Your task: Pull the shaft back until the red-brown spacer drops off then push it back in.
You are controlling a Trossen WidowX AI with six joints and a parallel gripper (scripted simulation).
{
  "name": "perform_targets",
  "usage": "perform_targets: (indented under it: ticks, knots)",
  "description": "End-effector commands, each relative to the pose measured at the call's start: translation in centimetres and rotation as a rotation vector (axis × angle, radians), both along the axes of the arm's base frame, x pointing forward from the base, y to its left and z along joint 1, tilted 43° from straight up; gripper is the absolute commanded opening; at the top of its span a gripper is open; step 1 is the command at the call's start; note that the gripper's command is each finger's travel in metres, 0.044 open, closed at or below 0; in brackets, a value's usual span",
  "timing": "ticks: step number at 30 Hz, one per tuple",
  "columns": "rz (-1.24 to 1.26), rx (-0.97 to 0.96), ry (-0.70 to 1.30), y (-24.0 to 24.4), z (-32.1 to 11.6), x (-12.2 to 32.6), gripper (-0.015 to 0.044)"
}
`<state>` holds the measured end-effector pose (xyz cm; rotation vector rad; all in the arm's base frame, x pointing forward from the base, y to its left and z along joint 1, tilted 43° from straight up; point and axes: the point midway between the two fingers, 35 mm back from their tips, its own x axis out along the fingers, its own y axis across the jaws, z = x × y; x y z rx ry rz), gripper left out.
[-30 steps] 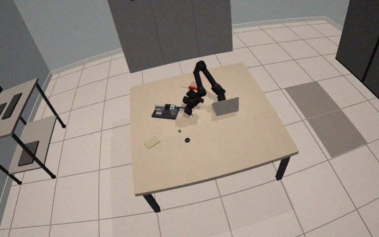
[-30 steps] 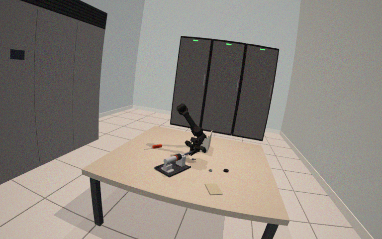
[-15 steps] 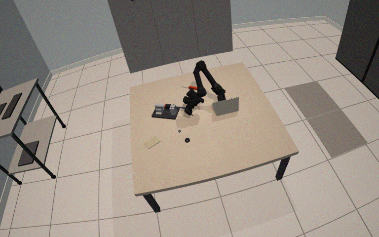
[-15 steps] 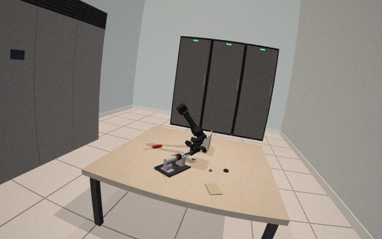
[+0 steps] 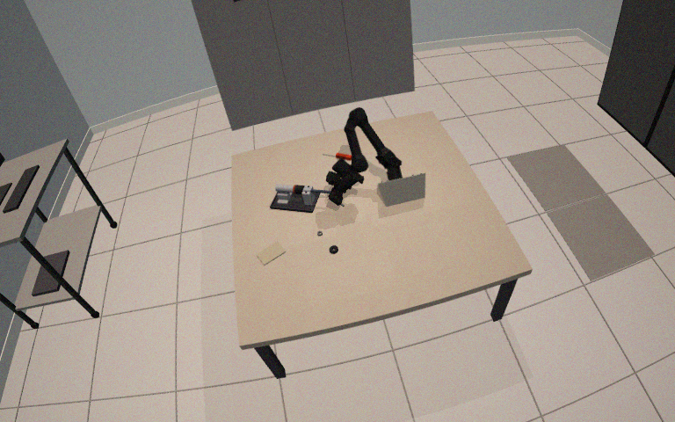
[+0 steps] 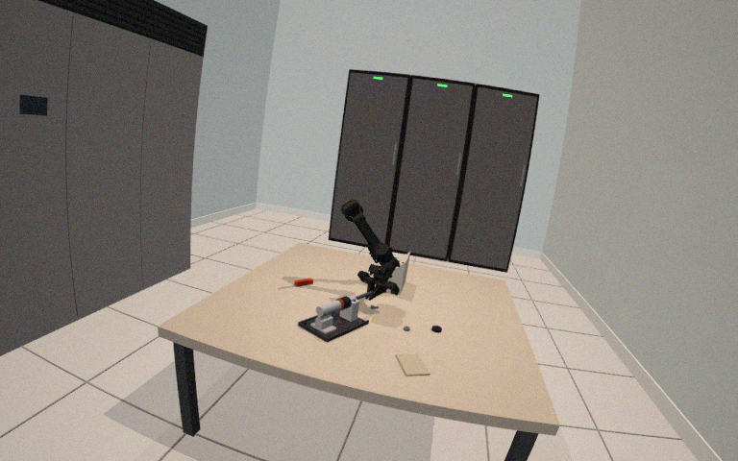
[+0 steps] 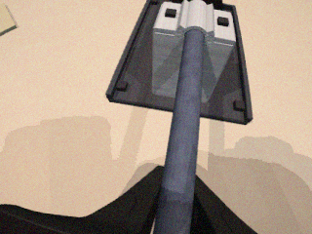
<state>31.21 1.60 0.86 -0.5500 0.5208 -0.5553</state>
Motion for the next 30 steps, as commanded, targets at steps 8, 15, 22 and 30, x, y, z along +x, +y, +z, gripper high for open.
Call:
perform_targets:
  ticks: [8, 15, 22, 30]
  knots:
    - [-0.005, 0.001, -0.003, -0.03, -0.04, -0.21, 0.0000]
    - [-0.005, 0.001, -0.003, -0.01, -0.07, -0.29, 0.0000]
    - [-0.005, 0.001, -0.003, 0.01, -0.10, -0.37, 0.0000]
    - [-0.005, 0.001, -0.003, 0.03, -0.13, -0.47, 0.0000]
